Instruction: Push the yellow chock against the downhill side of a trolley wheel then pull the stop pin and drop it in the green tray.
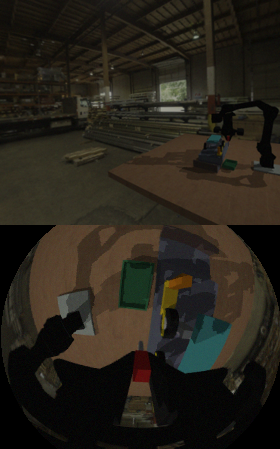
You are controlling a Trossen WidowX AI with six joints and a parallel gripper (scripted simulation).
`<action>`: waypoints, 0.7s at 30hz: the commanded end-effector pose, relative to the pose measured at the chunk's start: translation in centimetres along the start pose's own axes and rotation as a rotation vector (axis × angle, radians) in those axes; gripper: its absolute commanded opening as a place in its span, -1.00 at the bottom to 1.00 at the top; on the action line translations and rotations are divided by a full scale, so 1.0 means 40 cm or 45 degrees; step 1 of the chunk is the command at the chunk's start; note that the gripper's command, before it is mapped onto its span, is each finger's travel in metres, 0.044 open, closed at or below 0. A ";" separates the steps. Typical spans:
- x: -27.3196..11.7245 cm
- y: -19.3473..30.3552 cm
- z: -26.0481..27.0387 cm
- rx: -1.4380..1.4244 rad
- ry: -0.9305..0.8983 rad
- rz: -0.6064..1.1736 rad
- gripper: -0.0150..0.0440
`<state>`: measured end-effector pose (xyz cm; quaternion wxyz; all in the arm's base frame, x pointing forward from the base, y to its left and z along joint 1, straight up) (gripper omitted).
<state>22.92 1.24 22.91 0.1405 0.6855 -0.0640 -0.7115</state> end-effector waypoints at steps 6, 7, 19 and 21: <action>-0.009 -0.086 -0.020 0.004 -0.008 -0.005 -0.49; -0.011 -0.095 -0.022 0.004 -0.008 -0.006 -0.49; -0.022 -0.201 -0.044 0.004 -0.007 -0.010 -0.49; -0.022 -0.202 -0.044 0.004 -0.007 -0.010 -0.49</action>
Point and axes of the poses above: the point midway between the two fingers, 35 mm back from their tips, its own x axis out along the fingers, its own z axis across the jaws, y = z × x, the point moved 5 cm from there along -x, back along the fingers, and after that the axes turned 15 degrees about -x, right-handed, at the moved point
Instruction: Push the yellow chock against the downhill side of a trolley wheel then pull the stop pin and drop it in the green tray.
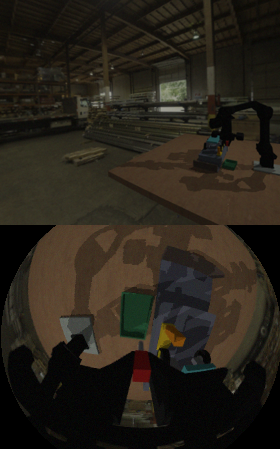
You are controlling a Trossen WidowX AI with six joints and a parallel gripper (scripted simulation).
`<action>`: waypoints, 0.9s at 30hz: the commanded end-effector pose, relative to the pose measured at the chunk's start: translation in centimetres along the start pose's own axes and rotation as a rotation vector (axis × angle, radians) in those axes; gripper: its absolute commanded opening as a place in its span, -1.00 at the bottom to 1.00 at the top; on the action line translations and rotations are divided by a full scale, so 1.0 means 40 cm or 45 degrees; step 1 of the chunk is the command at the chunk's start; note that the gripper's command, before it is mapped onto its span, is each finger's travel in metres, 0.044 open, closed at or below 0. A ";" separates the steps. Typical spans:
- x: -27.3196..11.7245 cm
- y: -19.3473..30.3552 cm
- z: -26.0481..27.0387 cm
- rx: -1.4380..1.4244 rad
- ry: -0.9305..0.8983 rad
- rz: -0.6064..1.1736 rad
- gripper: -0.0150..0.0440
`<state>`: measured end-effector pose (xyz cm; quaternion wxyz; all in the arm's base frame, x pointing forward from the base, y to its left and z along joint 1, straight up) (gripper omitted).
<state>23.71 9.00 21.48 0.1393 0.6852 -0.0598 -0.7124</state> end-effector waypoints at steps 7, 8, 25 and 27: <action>0.001 -0.004 0.000 -0.158 0.013 -0.030 -0.49; 0.001 -0.003 0.001 -0.197 0.019 -0.037 -0.49; 0.004 0.017 0.009 -0.850 0.110 -0.135 -0.49; 0.005 0.020 0.009 -0.927 0.122 -0.146 -0.49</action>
Point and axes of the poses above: the point midway between the two fingers, 35 mm back from their tips, its own x axis out along the fingers, its own z axis across the jaws, y = z × x, the point moved 5 cm from there along -x, back along the fingers, and after that the axes turned 15 degrees about -x, right-handed, at the moved point
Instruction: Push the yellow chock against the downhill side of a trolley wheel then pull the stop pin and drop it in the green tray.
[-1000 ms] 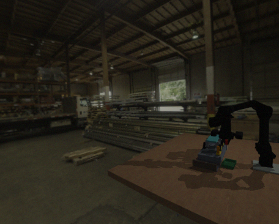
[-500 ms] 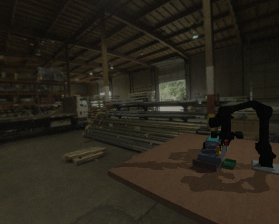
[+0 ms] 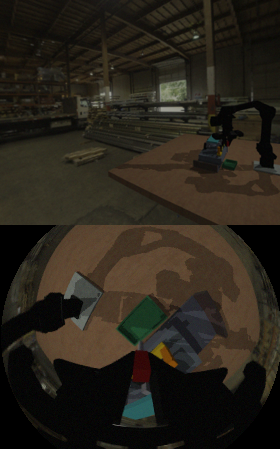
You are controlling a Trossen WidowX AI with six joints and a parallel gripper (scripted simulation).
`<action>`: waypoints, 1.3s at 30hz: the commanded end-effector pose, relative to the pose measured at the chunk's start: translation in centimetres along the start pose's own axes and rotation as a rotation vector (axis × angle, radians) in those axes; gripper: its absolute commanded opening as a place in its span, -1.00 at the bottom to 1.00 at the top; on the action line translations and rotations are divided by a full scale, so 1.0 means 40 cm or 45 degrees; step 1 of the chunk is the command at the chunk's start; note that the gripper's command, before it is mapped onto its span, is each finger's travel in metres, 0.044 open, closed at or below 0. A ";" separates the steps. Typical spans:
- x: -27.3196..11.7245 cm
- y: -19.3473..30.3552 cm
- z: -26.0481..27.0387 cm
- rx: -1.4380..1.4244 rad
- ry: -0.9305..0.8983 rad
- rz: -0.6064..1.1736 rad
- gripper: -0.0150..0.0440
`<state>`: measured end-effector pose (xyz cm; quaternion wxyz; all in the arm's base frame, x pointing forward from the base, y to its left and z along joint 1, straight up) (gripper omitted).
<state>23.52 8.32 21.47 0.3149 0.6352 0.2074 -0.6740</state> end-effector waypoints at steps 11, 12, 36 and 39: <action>0.000 0.011 0.014 -0.532 0.095 -0.053 -0.49; 0.000 0.012 0.015 -0.571 0.102 -0.055 -0.49; 0.032 -0.003 0.039 -1.067 0.206 -0.064 -0.49; 0.048 -0.015 0.045 -1.092 0.210 -0.067 -0.49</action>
Point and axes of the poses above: the point midway between the two fingers, 35 mm back from their tips, its own x axis out along the fingers, its own z axis across the jaws, y = z × x, the point moved 5 cm from there along -x, back along the fingers, and after that the axes turned 15 degrees about -x, right-handed, at the moved point
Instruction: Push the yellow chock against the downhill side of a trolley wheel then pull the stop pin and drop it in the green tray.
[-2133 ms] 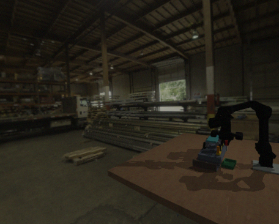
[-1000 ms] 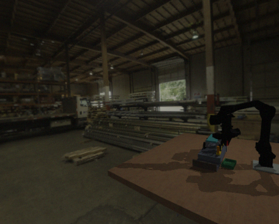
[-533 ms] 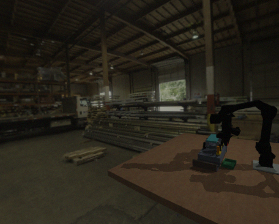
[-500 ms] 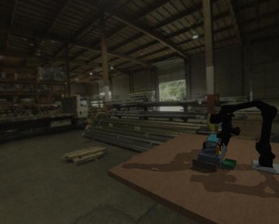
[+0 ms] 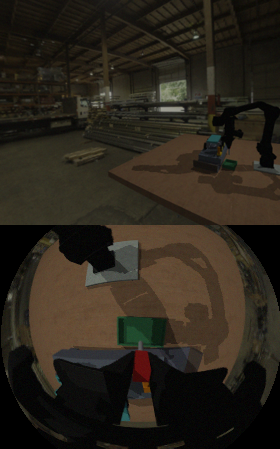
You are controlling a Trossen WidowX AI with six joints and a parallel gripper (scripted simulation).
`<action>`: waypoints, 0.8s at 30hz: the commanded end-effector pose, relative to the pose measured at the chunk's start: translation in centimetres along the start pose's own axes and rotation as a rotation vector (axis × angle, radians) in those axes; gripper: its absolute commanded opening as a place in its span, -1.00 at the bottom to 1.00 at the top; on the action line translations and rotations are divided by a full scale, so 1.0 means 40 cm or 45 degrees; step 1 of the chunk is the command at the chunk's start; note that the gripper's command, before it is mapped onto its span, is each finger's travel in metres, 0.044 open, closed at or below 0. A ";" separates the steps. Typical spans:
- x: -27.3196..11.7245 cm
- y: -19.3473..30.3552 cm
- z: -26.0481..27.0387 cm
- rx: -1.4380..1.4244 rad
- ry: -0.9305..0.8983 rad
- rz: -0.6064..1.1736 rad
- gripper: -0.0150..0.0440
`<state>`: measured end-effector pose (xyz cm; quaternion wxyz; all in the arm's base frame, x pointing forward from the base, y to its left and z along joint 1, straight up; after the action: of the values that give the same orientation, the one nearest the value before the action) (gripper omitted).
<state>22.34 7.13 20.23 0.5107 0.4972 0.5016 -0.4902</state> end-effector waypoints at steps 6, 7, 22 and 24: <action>0.021 -0.015 0.000 -0.032 0.041 0.008 -0.49; 0.026 -0.015 0.001 -0.032 0.064 0.013 -0.49; 0.137 -0.006 -0.029 -0.033 0.226 0.059 -0.49; 0.150 -0.004 -0.037 -0.033 0.226 0.059 -0.49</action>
<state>22.18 8.13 15.19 0.4862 0.5434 0.5375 -0.4236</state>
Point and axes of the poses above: the point midway between the two fingers, 35 mm back from their tips, its own x axis out along the fingers, its own z axis across the jaws, y = z × x, the point moved 5 cm from there along -x, back along the fingers, and after that the axes turned 15 degrees about -x, right-handed, at the moved point
